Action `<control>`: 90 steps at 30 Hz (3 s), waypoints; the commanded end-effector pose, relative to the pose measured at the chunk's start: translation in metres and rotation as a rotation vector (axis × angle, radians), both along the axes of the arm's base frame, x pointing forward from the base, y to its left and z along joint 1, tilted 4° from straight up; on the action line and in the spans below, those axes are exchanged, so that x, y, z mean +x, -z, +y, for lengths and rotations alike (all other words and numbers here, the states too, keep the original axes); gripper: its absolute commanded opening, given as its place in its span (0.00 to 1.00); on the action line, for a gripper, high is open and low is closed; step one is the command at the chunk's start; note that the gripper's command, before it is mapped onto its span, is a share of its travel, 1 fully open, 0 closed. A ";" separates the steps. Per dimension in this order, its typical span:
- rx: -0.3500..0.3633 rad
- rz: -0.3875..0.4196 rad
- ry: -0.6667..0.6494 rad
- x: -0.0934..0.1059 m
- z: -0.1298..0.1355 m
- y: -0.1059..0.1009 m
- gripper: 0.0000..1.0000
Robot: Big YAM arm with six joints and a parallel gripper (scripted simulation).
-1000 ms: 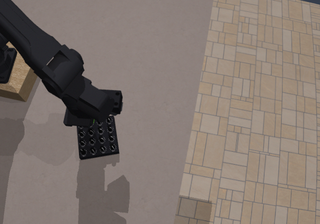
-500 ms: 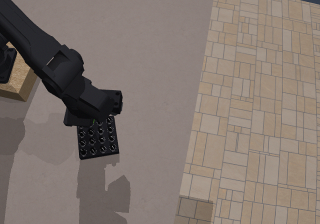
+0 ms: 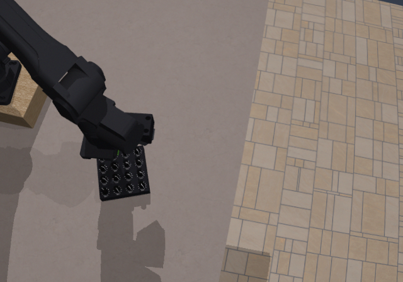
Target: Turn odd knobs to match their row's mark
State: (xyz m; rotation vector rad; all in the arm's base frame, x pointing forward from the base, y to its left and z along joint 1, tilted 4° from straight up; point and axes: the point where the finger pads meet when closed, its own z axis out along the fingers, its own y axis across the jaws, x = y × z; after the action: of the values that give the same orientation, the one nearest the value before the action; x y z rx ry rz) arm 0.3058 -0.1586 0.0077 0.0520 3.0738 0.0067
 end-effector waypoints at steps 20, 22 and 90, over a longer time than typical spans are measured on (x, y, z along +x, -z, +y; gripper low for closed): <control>-0.037 -0.063 -0.003 0.016 -0.012 -0.020 0.19; -0.037 -0.063 -0.003 0.016 -0.012 -0.020 0.19; -0.029 -0.047 -0.005 0.019 -0.015 -0.015 0.19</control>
State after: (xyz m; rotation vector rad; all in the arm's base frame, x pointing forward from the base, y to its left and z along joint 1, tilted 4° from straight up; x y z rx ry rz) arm 0.3011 -0.1578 0.0059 0.0566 3.0780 0.0090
